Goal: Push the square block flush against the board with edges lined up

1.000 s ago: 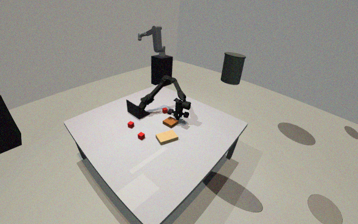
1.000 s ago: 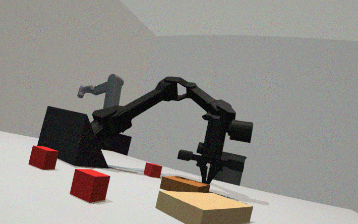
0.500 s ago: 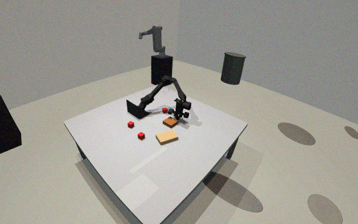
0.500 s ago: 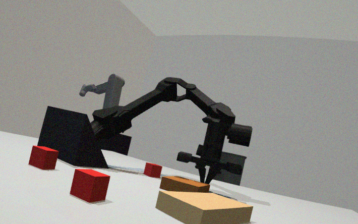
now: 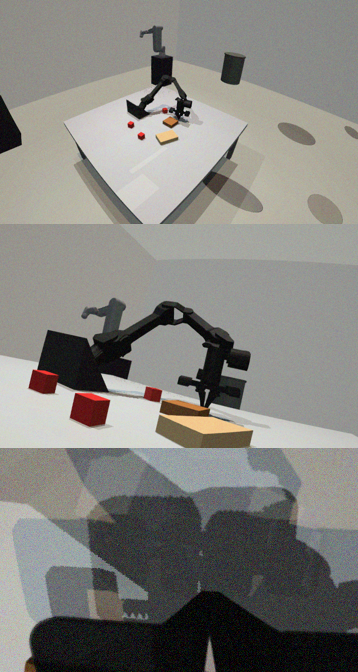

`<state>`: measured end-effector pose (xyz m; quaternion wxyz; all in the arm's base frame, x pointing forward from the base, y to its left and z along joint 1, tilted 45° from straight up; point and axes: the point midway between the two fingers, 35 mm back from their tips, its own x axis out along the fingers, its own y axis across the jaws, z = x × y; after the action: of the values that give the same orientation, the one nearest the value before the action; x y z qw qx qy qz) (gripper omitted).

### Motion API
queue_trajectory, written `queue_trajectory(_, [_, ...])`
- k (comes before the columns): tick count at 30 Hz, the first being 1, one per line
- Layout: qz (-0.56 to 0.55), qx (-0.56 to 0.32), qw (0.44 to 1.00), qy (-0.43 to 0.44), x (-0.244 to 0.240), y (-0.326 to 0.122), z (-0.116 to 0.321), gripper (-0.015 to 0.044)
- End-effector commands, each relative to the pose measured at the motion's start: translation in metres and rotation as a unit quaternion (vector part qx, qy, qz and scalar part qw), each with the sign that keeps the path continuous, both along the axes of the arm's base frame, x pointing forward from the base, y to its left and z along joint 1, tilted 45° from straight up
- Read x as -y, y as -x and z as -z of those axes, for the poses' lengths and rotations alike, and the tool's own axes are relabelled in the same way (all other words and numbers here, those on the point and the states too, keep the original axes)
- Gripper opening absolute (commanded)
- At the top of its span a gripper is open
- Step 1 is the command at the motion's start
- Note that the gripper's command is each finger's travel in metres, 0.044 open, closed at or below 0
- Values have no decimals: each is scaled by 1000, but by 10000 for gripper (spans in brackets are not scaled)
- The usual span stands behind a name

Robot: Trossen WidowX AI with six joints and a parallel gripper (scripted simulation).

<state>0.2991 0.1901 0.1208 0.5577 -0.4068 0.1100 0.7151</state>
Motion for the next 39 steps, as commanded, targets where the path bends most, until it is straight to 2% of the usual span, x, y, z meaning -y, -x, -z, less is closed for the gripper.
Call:
queue_trajectory(1, [2, 5, 1000, -1, -3, 3, -8, 0])
queue_trajectory(5, [0, 1, 1000, -1, -1, 2, -6, 0])
queue_trajectory(9, [2, 5, 1000, 1, 36, 1, -42, 0])
queue_trajectory(16, [4, 3, 1000, 1, 38, 1, -45, 0])
queue_trajectory(28, [135, -127, 983, 9, 55, -23, -26, 0])
queue_trajectory(33, [137, -129, 982, 9, 54, -24, -23, 0])
queue_trajectory(37, [136, -129, 982, 8, 19, -22, 11, 0])
queue_trajectory(39, [136, -129, 982, 8, 16, -21, 13, 0])
